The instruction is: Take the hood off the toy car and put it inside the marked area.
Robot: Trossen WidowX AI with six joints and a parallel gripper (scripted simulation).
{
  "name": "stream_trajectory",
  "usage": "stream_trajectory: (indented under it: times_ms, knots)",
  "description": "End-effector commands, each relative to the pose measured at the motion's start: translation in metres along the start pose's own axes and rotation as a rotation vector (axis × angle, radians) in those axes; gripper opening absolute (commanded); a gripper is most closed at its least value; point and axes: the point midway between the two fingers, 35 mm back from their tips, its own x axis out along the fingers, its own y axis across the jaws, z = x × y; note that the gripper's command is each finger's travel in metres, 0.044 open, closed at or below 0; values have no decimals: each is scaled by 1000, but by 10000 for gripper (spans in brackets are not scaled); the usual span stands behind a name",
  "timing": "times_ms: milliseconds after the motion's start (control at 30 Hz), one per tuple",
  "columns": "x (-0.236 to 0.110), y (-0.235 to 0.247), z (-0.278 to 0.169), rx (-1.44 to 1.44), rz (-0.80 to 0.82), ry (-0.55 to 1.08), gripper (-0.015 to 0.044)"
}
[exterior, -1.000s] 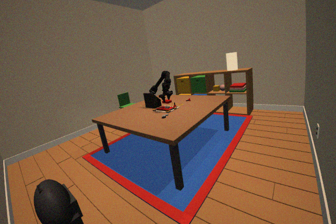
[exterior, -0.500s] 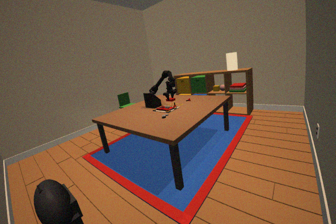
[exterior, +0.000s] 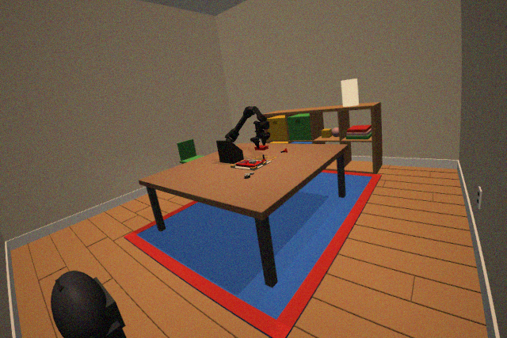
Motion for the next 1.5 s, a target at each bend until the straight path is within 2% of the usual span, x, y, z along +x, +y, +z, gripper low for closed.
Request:
stream_trajectory:
  times_ms: [0,367,1467]
  knots:
    - [-1,20,-9,3,10,0,0]
    - [-2,63,-30,0,24,2,0]
    - [19,63,-29,0,22,2,0]
